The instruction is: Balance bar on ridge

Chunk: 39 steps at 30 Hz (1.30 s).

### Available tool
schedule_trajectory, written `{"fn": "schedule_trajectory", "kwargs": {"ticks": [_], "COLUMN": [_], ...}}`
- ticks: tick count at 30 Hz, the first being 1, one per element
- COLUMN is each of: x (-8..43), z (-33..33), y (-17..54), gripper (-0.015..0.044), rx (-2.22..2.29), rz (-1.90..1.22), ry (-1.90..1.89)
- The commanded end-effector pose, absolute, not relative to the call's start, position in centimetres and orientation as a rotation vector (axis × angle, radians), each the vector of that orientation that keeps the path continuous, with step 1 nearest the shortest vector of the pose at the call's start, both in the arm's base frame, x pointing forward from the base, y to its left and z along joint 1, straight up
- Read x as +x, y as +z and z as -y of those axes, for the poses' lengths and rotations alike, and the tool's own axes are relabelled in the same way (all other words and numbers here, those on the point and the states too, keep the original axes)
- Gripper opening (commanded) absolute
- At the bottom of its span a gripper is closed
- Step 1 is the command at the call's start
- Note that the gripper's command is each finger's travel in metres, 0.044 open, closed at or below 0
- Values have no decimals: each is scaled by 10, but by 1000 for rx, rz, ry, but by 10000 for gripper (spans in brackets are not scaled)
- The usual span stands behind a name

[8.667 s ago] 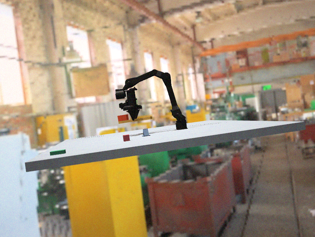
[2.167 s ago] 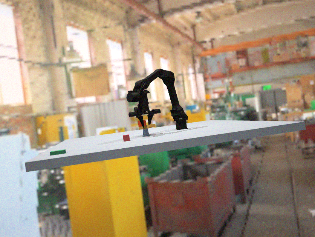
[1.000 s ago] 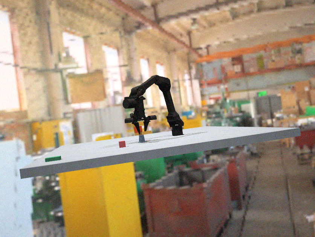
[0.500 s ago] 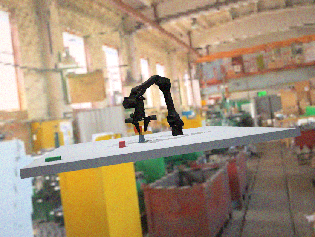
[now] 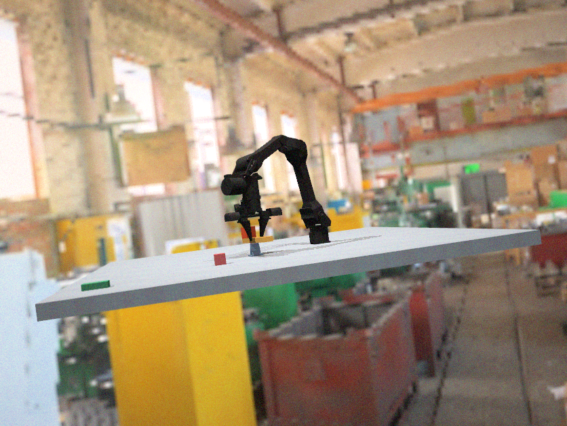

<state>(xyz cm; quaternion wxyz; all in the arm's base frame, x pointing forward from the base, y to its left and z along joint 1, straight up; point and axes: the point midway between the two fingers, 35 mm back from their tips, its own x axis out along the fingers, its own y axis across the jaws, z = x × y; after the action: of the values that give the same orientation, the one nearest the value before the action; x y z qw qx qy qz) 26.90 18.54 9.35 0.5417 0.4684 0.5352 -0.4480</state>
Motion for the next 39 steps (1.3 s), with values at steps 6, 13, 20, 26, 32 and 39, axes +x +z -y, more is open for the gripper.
{"fn": "schedule_trajectory", "kwargs": {"ticks": [6, 13, 20, 26, 32, 39], "x": [269, 269, 269, 269, 269, 269], "z": [-186, -186, -186, -186, -186, -186], "y": [90, 90, 93, 93, 93, 93], "gripper": [0, 0, 0, 0, 0, 0], "rx": [1115, 1115, 1115, 1113, 1113, 1113], "rz": [-1272, -1272, -1272, -1271, -1271, -1271], "ry": [-1071, -1071, -1071, -1063, -1063, -1063]}}
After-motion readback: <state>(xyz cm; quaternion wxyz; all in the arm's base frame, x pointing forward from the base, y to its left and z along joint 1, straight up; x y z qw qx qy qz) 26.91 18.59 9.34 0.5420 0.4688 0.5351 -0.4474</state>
